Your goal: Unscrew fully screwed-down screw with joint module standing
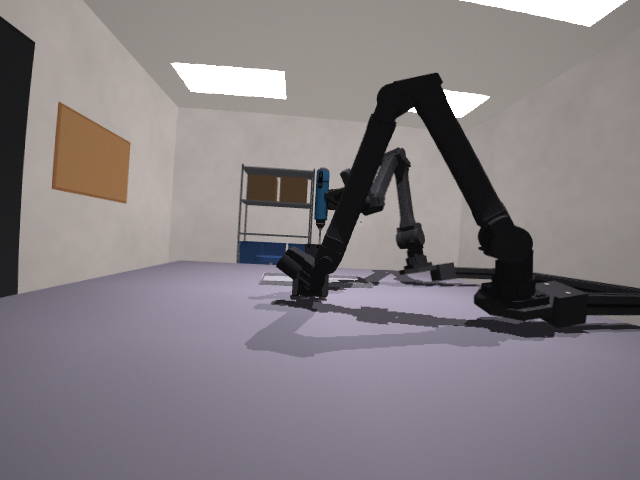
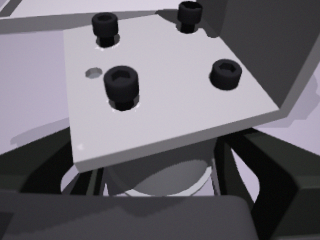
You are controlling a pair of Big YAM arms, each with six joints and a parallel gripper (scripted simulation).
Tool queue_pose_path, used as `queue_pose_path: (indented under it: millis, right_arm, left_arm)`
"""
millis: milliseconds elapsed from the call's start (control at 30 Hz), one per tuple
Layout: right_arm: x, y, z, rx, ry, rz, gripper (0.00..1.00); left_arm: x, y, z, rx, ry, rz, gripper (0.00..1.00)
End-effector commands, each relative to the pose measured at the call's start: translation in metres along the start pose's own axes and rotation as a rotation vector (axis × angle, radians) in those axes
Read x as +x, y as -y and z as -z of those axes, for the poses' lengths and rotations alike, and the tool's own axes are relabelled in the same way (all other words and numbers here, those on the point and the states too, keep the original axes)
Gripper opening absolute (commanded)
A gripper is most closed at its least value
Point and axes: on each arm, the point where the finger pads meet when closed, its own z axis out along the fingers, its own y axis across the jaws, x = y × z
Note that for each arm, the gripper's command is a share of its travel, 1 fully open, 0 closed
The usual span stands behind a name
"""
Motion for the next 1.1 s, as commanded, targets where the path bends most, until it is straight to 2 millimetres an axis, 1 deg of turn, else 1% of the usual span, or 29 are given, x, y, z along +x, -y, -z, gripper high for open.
queue_pose_path:
  millis: [0,100,200,1067]
  right_arm:
    - [-0.0389,0.0103,-0.0216,0.026,0.095,-0.025,0.42]
    - [-0.0457,0.0121,-0.0197,0.029,0.108,-0.026,0.42]
    - [-0.047,0.0126,-0.0195,0.03,0.109,-0.026,0.42]
    - [-0.0484,0.0137,-0.0212,0.031,0.109,-0.026,0.42]
  left_arm:
    - [0.0034,-0.0133,-0.0013,-0.018,0.004,-0.017,0.59]
    - [0.0034,-0.0133,-0.0013,-0.018,0.004,-0.017,0.59]
    - [0.0034,-0.0133,-0.0013,-0.018,0.004,-0.017,0.59]
    - [0.0034,-0.0133,-0.0013,-0.018,0.004,-0.017,0.59]
